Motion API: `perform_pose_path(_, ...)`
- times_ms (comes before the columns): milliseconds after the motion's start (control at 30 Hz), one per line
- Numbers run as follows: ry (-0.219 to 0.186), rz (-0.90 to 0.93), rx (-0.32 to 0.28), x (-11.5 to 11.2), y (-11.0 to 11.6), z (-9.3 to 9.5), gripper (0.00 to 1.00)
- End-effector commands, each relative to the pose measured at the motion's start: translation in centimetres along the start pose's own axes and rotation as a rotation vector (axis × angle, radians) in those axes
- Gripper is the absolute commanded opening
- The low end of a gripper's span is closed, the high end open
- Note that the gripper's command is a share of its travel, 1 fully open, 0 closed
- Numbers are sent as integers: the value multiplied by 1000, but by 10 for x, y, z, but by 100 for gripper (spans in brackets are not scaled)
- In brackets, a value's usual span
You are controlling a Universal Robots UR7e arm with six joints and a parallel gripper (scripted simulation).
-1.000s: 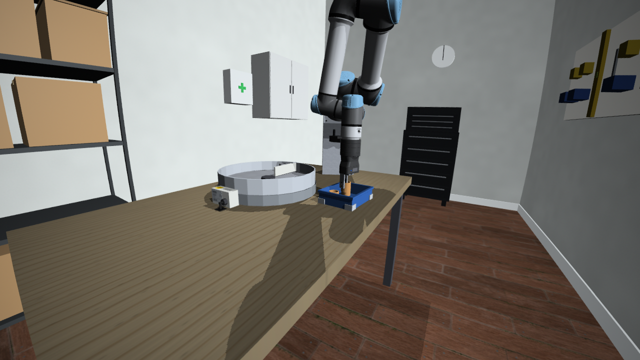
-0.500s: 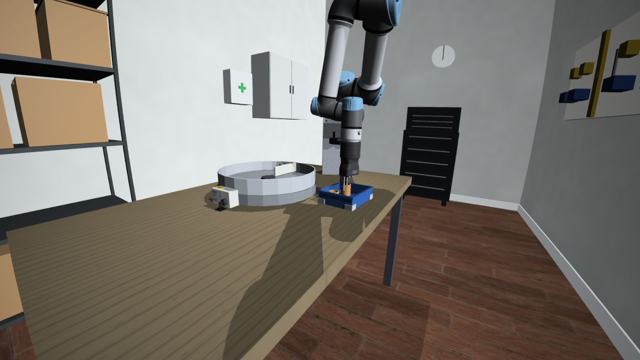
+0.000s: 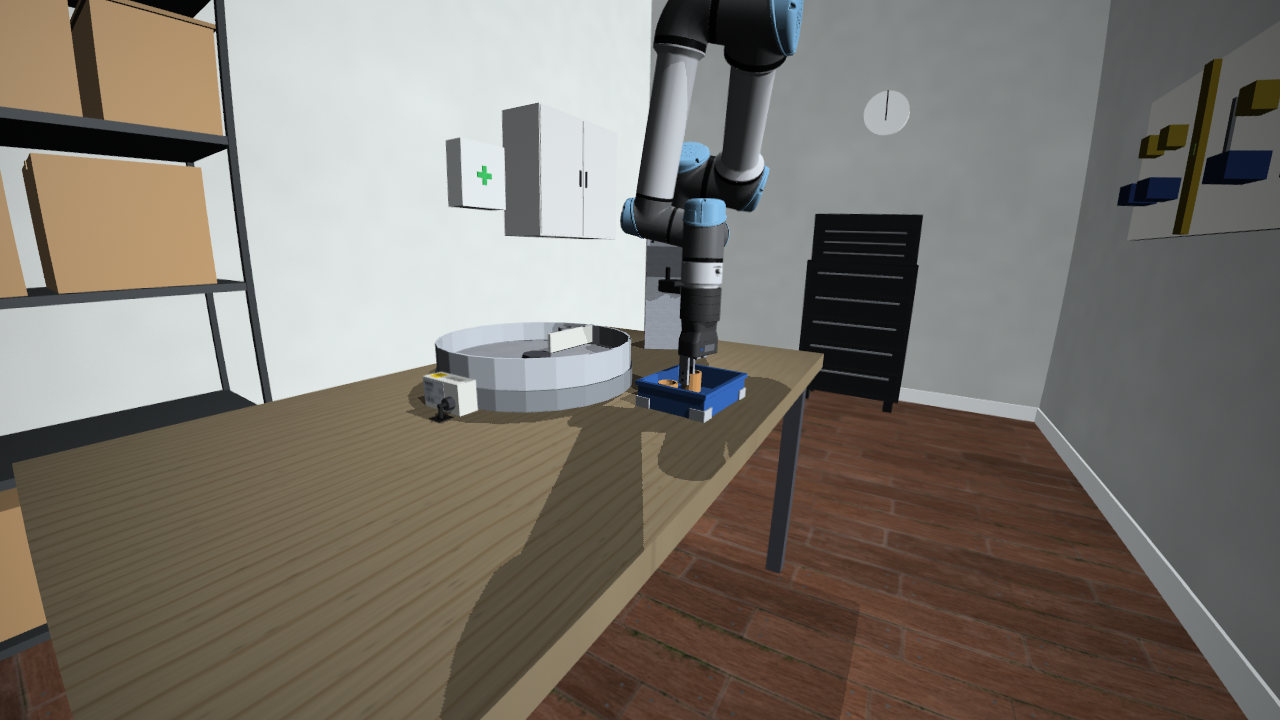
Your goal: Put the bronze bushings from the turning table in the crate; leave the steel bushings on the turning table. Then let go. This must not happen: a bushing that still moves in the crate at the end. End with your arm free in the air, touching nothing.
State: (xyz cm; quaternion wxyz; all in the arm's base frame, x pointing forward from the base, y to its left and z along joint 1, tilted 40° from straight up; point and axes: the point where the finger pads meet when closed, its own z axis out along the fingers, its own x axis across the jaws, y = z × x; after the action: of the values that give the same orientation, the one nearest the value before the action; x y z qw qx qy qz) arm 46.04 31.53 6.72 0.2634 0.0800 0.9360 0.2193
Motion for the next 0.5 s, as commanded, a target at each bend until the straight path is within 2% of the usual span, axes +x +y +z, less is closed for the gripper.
perform_pose_path(0, -1, 0, -1, 0, 0, 0, 0)
perform_pose_path(233, -1, 0, -1, 0, 0, 0, 0)
perform_pose_path(467, -2, 0, -1, 0, 1, 9, 0)
